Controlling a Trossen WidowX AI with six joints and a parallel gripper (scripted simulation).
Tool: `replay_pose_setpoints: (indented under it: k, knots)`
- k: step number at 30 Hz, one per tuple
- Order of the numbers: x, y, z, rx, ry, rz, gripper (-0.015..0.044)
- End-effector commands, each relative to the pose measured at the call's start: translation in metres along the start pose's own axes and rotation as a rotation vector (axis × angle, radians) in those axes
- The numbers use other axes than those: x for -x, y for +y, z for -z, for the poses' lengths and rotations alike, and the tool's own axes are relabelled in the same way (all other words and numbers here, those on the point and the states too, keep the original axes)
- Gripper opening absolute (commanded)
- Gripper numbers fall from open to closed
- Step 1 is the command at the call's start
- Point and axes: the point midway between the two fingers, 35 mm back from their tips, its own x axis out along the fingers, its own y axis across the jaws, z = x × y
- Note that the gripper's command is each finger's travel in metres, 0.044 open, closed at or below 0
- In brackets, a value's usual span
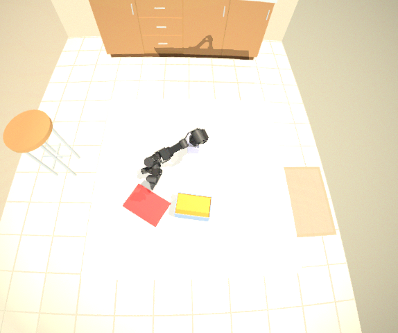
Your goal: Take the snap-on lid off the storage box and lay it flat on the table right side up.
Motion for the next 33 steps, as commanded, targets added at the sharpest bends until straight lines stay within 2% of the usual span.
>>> replay_pose_setpoints:
  k: [1, 16, 33]
  knots:
    - [0.007, -0.005, 0.001, 0.002, 0.002, -0.001, 0.044]
    - [0.03, -0.024, 0.0, 0.001, 0.0, 0.001, 0.044]
    - [0.054, -0.005, -0.002, 0.002, -0.002, 0.002, 0.044]
